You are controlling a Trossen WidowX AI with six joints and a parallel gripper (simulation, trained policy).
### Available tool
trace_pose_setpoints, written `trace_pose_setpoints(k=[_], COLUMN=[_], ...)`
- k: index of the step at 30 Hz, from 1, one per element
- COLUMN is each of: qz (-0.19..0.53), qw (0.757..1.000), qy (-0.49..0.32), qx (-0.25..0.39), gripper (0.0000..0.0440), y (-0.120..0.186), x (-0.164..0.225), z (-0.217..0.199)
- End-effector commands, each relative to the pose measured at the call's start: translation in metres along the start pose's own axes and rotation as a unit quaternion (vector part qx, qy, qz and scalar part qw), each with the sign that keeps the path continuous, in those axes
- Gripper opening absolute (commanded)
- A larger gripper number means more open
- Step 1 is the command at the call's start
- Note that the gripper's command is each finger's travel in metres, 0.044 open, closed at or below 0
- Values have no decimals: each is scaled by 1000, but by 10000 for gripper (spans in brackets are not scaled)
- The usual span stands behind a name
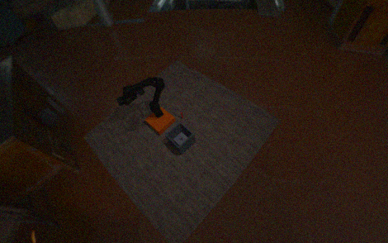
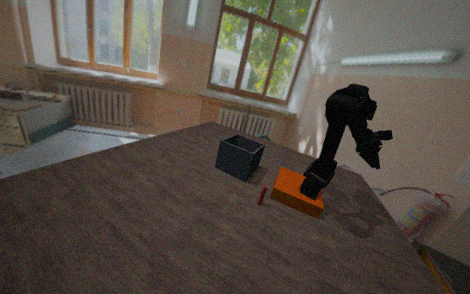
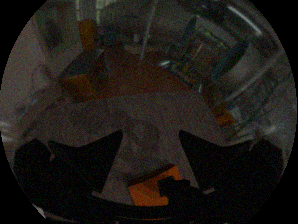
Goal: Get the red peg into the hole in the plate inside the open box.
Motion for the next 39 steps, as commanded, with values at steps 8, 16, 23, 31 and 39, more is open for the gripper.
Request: trace_pose_setpoints(k=[8,16,23,31,39], qz=[-10,0,25,73,139], qw=[995,972,937,881,811], qy=[-16,-19,-11,11,44], qx=[-96,-234,-349,-468,-566], gripper=[440,440,440,440,440], y=[29,76,120,168,211], x=[2,11,24,41,59], z=[22,41,44,34,10])
Point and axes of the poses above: the point midway between the two fingers, 35 mm back from their tips, its own y axis back along the fingers, its own z axis across the jaws, x = y × z, the point moved 6 cm from there along y, back along the fingers, and after that the axes turned 5 degrees about y, right-handed, at the moved point
